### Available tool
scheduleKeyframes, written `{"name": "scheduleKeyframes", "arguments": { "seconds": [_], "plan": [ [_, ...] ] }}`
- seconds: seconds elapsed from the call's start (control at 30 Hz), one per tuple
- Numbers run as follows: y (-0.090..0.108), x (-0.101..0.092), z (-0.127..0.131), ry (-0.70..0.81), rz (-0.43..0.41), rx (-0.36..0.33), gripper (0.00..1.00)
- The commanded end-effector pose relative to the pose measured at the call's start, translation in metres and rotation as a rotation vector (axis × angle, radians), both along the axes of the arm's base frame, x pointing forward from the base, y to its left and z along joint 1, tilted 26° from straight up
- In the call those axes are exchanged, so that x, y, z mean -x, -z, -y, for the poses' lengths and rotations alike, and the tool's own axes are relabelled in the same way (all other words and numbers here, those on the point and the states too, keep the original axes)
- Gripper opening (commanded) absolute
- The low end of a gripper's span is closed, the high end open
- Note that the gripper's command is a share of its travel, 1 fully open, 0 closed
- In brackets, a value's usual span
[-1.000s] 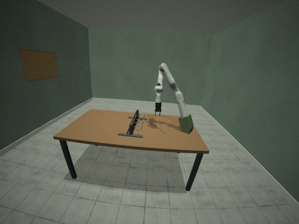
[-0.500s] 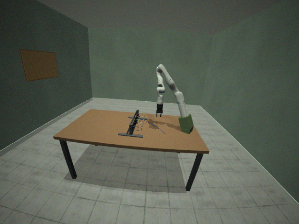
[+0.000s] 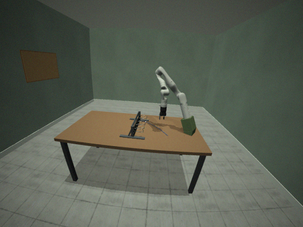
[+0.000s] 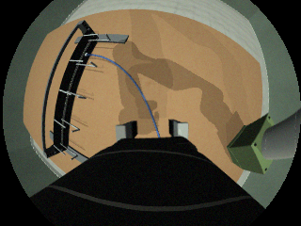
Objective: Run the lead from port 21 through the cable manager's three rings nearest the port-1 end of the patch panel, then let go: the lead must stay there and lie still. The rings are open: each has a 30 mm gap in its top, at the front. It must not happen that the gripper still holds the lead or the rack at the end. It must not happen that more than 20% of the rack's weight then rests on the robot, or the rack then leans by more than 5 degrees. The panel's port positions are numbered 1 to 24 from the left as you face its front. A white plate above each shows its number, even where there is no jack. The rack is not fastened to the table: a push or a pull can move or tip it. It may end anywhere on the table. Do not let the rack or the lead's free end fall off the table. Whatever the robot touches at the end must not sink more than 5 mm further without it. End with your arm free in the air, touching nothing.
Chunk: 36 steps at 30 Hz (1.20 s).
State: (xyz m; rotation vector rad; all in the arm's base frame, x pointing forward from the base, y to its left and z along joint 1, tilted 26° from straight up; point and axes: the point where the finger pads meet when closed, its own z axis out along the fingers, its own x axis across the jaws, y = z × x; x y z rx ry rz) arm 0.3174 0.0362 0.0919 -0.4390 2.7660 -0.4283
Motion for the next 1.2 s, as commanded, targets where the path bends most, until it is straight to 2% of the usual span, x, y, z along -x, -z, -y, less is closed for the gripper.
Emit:
{"name": "scheduleKeyframes", "arguments": {
  "seconds": [0.0,0.4,0.93,0.97,1.17],
  "plan": [
    [0.0044,0.0037,-0.0048,-0.019,-0.013,0.005,1.0],
    [0.0085,0.0053,-0.0077,-0.04,-0.003,0.036,1.0],
    [0.0093,0.0055,-0.0084,-0.044,0.0,0.042,1.0],
    [0.0093,0.0055,-0.0084,-0.044,0.0,0.042,0.0],
    [0.0093,0.0055,-0.0084,-0.044,0.0,0.042,0.0]
  ]
}}
